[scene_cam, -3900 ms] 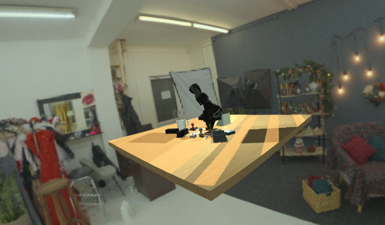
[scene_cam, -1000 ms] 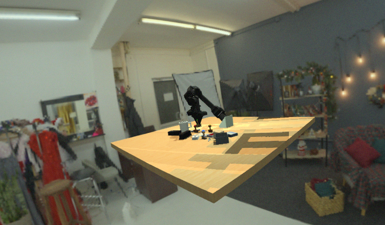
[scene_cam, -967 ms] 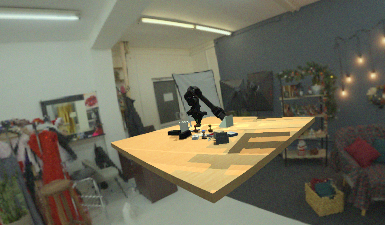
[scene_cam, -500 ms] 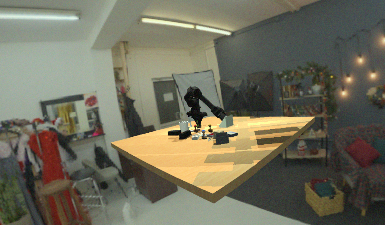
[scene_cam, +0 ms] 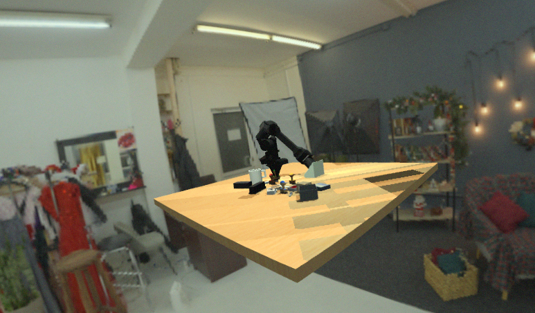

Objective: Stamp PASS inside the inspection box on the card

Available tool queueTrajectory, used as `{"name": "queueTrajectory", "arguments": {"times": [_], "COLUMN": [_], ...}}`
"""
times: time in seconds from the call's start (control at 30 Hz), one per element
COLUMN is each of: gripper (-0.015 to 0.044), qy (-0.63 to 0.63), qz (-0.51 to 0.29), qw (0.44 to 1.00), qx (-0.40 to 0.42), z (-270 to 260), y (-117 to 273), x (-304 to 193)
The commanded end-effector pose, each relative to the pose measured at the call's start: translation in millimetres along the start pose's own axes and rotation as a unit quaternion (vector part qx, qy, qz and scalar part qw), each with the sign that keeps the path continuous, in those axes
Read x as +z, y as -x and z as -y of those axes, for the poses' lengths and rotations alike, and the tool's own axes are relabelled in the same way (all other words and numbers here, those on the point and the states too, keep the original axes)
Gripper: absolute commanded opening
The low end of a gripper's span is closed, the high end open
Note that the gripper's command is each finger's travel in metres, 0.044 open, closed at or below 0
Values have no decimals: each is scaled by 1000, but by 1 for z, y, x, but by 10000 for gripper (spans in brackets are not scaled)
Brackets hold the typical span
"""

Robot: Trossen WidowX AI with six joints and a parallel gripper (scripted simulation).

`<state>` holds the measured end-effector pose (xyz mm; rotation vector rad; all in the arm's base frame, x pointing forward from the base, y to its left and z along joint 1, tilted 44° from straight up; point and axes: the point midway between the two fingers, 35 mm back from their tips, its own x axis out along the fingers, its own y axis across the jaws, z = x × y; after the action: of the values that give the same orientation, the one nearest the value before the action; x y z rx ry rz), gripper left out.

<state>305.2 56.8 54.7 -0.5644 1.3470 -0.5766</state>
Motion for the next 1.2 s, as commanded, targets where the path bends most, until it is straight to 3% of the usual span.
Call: {"name": "queueTrajectory", "arguments": {"times": [0.0,1.17], "gripper": [0,0], "qy": [3,4], "qz": [0,2], "qw": [1000,1000], "qx": [-2,-2], "z": [1,1], "y": [-4,-27], "x": [-1,-1]}}
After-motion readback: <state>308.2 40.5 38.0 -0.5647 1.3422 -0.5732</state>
